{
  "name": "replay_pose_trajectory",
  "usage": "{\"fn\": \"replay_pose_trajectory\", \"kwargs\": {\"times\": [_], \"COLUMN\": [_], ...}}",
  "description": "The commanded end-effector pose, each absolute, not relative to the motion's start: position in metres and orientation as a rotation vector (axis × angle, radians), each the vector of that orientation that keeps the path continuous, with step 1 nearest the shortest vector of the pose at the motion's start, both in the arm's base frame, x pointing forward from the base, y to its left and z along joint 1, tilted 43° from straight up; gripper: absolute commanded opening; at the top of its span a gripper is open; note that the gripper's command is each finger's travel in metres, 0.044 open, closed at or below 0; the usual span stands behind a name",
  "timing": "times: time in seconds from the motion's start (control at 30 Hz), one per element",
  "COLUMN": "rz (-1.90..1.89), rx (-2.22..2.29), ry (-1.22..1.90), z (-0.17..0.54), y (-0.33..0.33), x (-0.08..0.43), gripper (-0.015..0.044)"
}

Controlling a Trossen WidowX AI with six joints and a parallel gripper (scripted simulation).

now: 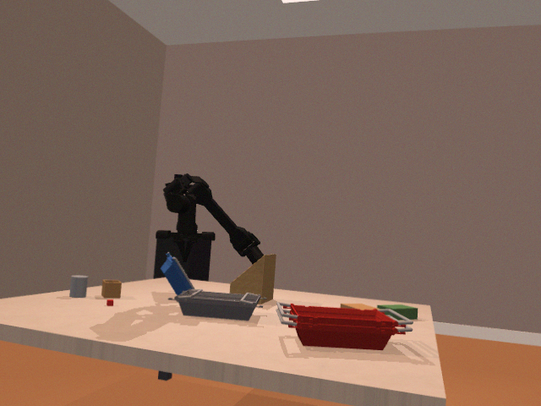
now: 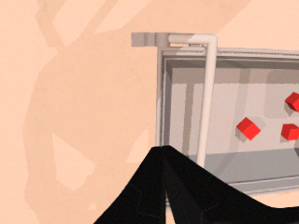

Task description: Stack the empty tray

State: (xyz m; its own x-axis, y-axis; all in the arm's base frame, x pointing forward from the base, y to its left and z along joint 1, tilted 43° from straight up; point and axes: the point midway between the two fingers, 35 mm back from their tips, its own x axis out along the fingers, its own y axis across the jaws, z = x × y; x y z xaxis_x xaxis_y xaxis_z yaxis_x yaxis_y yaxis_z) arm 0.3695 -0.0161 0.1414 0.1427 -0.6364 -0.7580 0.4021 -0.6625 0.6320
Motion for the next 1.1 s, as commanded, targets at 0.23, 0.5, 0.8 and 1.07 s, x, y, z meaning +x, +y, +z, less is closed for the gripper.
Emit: {"fn": "replay_pose_trajectory", "kwargs": {"times": [0.23, 0.5, 0.8, 1.07], "rz": [-1.617, -1.589, -1.585, -1.588], "rx": [1.523, 1.403, 1.377, 1.383], "ry": [-0.116, -0.053, -0.044, -0.041], "z": [0.241, 0.271, 0.272, 0.255], "y": [-0.11, -0.134, -0.135, -0.149], "x": [0.254, 0.147, 0.128, 0.135], "gripper": [0.0, 0.0, 0.0, 0.0]}}
